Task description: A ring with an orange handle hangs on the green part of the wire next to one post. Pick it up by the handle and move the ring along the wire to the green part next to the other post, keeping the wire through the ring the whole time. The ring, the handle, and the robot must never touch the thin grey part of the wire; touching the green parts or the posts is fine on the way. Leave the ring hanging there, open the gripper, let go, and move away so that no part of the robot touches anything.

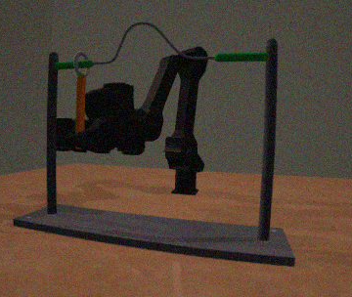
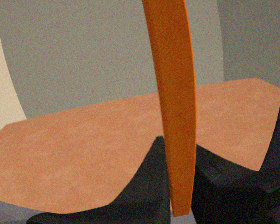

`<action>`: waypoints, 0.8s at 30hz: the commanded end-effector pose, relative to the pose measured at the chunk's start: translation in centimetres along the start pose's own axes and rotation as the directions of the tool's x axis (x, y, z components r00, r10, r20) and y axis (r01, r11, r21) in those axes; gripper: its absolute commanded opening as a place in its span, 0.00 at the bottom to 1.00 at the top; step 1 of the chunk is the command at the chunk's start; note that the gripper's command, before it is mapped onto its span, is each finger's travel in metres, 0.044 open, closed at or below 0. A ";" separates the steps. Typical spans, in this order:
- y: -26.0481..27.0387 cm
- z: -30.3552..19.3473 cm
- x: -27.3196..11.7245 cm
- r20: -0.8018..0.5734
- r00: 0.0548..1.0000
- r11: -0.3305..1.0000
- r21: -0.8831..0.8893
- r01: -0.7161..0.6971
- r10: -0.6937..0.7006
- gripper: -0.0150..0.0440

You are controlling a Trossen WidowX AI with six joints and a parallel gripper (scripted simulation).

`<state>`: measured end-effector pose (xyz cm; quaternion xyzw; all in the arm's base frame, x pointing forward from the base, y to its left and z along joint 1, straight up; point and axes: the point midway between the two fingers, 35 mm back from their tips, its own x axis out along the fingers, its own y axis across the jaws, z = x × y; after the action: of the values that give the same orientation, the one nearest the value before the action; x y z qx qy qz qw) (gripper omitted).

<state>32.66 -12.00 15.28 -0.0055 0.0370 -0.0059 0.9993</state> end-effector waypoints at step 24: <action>2.3 0.1 0.0 0.003 1.000 1.000 0.007 -0.007 0.007 0.00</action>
<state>32.84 -10.09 15.46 -0.0065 0.0340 0.0001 0.9994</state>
